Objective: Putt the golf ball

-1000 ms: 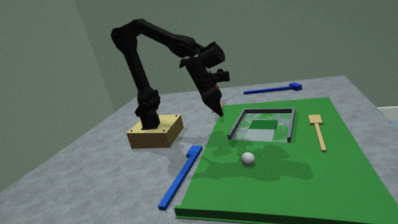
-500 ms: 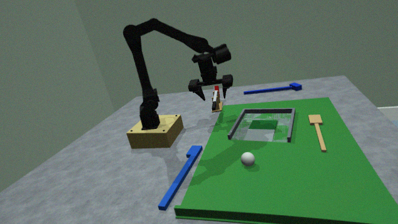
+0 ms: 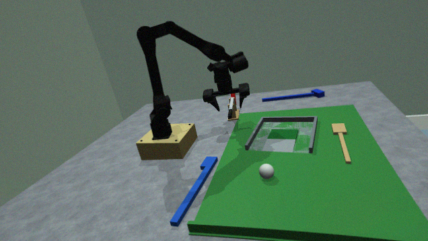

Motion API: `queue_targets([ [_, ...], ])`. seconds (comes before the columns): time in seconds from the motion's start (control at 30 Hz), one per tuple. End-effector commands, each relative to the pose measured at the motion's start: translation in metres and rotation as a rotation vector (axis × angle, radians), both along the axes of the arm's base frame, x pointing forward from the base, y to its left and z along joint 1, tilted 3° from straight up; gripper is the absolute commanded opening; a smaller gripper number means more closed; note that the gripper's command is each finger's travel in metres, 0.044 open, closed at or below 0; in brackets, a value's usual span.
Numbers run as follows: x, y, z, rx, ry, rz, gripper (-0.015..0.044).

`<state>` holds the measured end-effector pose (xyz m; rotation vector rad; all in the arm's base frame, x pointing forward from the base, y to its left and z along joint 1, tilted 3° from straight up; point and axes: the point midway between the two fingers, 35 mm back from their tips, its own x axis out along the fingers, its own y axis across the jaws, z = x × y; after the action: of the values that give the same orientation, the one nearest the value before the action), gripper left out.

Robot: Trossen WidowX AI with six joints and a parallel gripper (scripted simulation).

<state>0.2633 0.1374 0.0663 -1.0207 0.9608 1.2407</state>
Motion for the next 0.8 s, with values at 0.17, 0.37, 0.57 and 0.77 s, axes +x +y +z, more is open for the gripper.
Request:
queue_targets([
  [0.17,0.000,0.002,-0.022,0.000,0.013,0.006,0.0440],
  [0.37,0.000,0.002,-0.032,0.000,0.013,0.006,0.0440],
  [0.57,0.001,0.002,-0.037,0.000,0.013,0.006,0.0440],
  [0.77,0.001,0.002,-0.047,0.000,0.013,0.006,0.0440],
])
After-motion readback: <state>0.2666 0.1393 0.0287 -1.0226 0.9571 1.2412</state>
